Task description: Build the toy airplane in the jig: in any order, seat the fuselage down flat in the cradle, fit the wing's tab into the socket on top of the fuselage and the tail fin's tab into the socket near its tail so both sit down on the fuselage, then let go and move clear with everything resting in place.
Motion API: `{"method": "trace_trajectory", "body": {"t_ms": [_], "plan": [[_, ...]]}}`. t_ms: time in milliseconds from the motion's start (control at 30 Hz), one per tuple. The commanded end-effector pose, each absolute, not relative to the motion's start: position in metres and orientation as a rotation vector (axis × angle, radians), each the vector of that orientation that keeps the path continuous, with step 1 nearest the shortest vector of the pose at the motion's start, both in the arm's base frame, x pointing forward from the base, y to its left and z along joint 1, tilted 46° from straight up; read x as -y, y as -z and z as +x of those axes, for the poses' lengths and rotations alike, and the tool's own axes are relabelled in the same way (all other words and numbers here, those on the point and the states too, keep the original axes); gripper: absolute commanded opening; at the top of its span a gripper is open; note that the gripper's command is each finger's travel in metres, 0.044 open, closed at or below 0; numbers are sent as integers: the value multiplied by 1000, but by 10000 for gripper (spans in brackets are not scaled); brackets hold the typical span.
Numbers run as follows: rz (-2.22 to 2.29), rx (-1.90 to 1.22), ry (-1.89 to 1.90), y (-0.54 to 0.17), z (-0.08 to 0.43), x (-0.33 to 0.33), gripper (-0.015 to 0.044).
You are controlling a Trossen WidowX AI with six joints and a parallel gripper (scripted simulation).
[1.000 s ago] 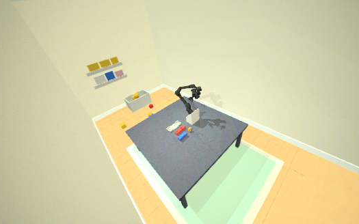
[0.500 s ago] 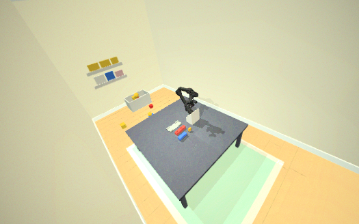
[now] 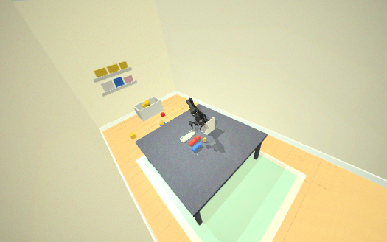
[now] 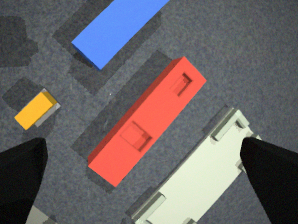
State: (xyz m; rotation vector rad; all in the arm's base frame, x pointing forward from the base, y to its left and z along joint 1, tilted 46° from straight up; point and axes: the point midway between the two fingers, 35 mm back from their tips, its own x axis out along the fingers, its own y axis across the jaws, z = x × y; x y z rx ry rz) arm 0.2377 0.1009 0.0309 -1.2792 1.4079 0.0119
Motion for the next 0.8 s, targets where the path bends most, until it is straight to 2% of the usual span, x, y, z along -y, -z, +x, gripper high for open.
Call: {"method": "trace_trajectory", "body": {"t_ms": [0,200,433,567,767], "plan": [[-1020,-1478,230,-18,254,-63,440],[-628,-1506,617,1,269,0,440],[-616,-1505,629,4,269,4,440],[-618,-1504,631,37,268,38,440],[-619,-1504,632,46,267,47,440]]}}
